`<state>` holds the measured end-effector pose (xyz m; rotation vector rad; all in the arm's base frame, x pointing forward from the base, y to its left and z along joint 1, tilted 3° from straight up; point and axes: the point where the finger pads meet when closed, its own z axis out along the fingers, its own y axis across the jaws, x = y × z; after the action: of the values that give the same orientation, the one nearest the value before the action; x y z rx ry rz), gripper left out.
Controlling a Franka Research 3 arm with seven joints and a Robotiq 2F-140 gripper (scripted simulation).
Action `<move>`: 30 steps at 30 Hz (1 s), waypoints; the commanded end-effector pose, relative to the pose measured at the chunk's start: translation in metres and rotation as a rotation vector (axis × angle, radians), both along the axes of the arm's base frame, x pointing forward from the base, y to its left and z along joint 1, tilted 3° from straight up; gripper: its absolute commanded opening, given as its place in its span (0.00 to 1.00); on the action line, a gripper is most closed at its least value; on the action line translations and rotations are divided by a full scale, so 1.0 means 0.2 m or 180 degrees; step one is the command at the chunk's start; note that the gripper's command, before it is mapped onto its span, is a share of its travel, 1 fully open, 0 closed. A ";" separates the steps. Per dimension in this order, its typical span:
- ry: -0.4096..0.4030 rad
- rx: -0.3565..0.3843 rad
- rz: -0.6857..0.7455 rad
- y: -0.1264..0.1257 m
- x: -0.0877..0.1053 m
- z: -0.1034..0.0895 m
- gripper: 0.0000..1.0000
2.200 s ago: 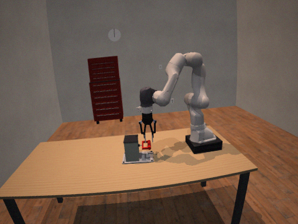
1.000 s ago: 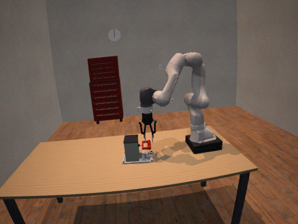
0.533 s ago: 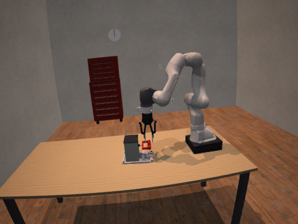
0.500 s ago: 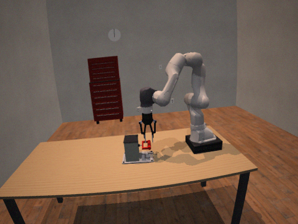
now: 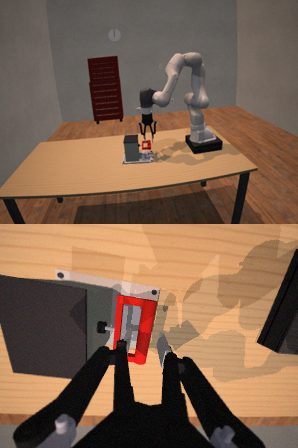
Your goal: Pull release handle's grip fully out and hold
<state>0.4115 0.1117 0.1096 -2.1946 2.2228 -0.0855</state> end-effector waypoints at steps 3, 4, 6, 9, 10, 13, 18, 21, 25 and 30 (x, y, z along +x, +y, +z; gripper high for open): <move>-0.0011 0.0002 -0.0007 -0.01 0.01 -0.03 0.31; -0.0011 0.0002 -0.0007 -0.01 0.01 -0.03 0.31; -0.0011 0.0002 -0.0007 -0.01 0.01 -0.04 0.31; -0.0011 0.0002 -0.0007 -0.01 0.01 -0.06 0.31; -0.0011 0.0002 -0.0007 -0.01 0.01 -0.07 0.31; -0.0011 0.0002 -0.0007 -0.01 0.01 -0.10 0.31; -0.0011 0.0002 -0.0007 -0.01 0.01 -0.14 0.31; -0.0011 0.0002 -0.0007 -0.01 0.01 -0.15 0.31; -0.0011 0.0002 -0.0007 -0.01 0.01 -0.18 0.31; -0.0011 0.0002 -0.0007 -0.01 0.02 -0.21 0.31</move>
<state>0.4121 0.1103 0.0710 -2.1978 2.2272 -0.0818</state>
